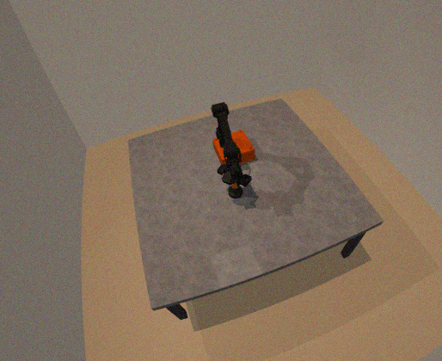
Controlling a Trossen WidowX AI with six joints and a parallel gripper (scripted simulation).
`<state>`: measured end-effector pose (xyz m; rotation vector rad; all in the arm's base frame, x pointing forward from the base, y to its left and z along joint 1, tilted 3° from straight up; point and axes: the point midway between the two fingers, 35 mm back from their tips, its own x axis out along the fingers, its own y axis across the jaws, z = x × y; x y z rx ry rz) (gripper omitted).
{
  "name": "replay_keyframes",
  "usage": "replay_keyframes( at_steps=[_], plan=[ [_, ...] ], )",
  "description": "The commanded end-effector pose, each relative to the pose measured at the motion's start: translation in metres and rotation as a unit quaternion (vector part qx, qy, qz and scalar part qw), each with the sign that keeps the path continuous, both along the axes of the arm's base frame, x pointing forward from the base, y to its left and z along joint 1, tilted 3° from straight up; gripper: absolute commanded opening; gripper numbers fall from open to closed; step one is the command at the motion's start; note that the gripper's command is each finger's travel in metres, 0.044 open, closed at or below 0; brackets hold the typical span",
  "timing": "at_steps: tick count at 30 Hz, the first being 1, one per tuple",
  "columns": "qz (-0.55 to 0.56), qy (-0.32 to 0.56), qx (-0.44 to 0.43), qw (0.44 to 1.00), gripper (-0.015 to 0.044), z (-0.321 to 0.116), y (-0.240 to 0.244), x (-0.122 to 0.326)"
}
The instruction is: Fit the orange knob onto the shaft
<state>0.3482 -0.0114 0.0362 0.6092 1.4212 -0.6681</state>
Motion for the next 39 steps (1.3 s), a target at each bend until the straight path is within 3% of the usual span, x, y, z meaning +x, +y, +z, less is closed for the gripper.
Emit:
replay_keyframes(
  at_steps=[1, 29, 39],
  plan=[
    [-0.011, -0.003, -0.001, 1.000, 0.0000, -0.0011, -0.0006, 0.0020],
    [-0.011, -0.003, -0.001, 1.000, 0.0000, 0.0029, 0.0000, -0.0022],
    [-0.115, -0.009, 0.003, 0.993, 0.0000, 0.0014, -0.0003, 0.0020]
  ],
)
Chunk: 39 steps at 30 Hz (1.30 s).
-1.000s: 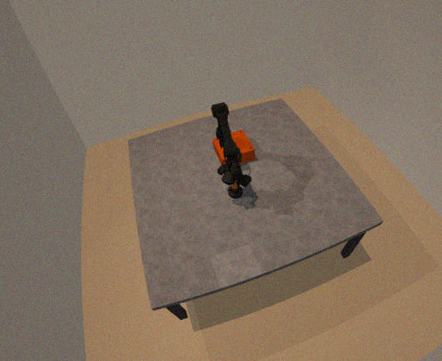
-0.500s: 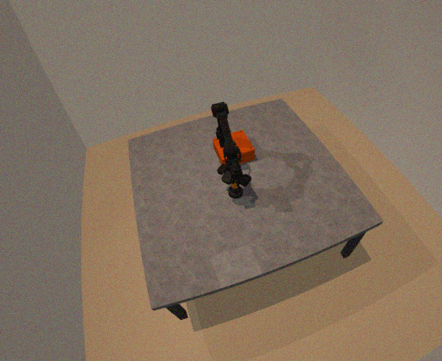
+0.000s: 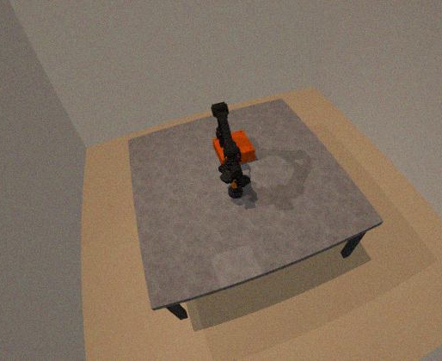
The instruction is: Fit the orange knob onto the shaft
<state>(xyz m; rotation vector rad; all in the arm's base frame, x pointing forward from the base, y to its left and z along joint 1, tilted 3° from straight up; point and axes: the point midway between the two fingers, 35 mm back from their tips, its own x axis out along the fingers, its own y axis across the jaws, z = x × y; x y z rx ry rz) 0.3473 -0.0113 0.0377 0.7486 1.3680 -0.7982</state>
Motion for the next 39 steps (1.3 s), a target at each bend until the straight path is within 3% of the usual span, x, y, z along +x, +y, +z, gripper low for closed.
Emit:
replay_keyframes(
  at_steps=[1, 32, 39],
  plan=[
    [-0.027, -0.002, 0.000, 1.000, 0.0000, -0.0005, -0.0006, 0.0031],
    [-0.027, -0.002, 0.000, 1.000, 0.0000, 0.0015, -0.0001, -0.0015],
    [-0.126, -0.008, 0.003, 0.992, 0.0000, 0.0013, -0.0003, 0.0006]
  ],
)
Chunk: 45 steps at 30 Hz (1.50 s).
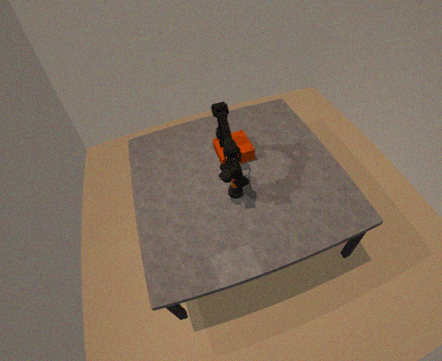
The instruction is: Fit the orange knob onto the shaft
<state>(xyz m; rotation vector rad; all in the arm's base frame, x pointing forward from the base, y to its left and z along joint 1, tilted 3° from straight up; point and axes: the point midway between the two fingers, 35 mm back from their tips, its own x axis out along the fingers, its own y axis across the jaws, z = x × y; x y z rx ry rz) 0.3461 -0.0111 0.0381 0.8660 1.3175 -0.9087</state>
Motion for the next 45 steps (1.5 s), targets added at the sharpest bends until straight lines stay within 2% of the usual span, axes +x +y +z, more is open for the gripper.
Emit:
replay_keyframes(
  at_steps=[1, 45],
  plan=[
    [-0.056, -0.004, 0.001, 0.998, 0.0000, 0.0004, -0.0005, 0.0027],
    [-0.040, -0.003, 0.000, 0.999, 0.0000, -0.0046, -0.0008, 0.0047]
  ],
)
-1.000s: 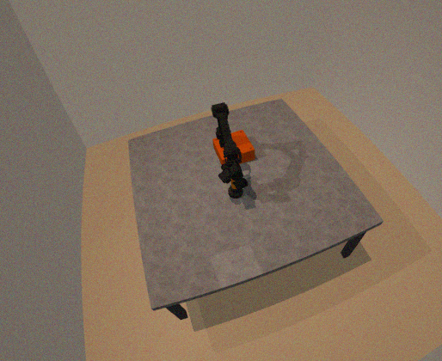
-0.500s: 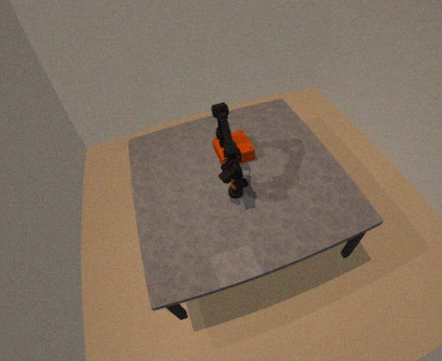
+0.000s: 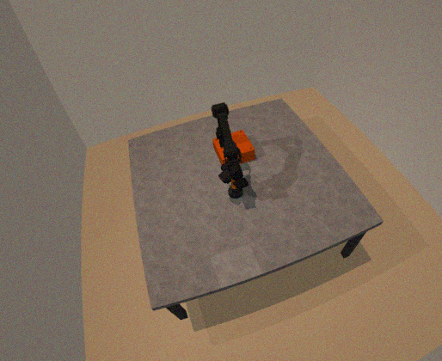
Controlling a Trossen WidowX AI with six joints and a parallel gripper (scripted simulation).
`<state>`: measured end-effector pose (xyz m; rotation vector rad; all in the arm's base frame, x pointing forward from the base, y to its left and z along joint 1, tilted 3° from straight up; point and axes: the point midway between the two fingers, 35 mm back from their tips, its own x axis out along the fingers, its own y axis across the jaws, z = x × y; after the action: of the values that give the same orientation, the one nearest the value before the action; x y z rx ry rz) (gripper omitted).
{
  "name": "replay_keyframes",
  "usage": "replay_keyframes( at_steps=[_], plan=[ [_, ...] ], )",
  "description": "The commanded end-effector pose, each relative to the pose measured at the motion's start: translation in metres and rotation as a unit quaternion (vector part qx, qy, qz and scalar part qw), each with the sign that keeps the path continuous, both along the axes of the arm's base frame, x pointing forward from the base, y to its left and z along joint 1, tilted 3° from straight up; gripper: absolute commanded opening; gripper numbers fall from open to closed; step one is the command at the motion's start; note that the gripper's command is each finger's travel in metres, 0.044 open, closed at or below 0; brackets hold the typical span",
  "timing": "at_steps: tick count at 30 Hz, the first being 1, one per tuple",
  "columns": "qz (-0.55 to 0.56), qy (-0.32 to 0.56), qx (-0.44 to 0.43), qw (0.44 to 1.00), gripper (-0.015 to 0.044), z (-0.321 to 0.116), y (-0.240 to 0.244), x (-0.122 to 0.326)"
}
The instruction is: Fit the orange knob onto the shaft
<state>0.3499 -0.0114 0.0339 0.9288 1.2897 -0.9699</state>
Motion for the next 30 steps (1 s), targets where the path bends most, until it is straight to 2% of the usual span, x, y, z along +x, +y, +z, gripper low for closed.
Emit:
replay_keyframes(
  at_steps=[1, 30],
  plan=[
    [0.002, -0.002, -0.001, 1.000, 0.0000, -0.0004, -0.0006, 0.0009],
    [-0.041, -0.004, 0.000, 0.999, 0.0000, 0.0010, -0.0004, -0.0026]
  ],
)
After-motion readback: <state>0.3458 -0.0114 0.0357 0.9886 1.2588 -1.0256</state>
